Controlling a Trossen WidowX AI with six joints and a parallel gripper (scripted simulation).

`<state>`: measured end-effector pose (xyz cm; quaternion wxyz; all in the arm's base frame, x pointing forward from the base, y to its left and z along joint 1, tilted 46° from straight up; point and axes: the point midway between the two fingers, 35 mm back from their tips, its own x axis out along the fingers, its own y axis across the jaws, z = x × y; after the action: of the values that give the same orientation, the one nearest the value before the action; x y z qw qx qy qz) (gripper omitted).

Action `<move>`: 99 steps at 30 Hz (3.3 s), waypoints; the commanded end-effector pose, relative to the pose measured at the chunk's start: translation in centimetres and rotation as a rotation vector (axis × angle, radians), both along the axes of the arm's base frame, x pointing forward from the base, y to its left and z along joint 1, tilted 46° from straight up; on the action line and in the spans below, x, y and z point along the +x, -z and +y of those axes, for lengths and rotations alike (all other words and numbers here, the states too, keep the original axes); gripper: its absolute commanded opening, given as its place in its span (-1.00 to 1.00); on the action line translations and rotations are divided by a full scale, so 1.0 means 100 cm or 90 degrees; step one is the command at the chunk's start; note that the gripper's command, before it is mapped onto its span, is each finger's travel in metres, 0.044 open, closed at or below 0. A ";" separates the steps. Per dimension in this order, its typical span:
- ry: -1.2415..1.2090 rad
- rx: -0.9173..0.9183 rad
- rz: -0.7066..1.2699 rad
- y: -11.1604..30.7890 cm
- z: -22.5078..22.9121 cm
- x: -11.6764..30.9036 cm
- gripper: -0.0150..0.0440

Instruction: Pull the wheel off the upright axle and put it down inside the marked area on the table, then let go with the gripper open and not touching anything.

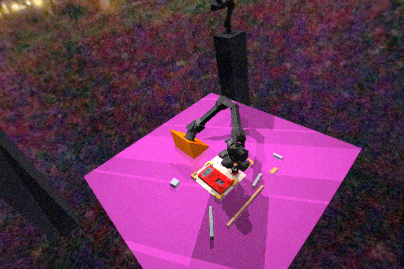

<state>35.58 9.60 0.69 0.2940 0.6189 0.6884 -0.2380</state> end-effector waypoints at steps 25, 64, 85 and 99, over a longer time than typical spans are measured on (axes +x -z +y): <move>-0.002 0.000 0.000 -0.005 -0.004 0.001 -0.49; 0.000 0.000 0.000 -0.013 -0.014 0.002 -0.49; 0.001 0.000 0.000 -0.018 -0.019 0.002 -0.49; 0.002 0.001 0.001 -0.021 -0.022 0.002 -0.49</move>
<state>35.81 7.45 2.75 0.2904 0.6218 0.6868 -0.2394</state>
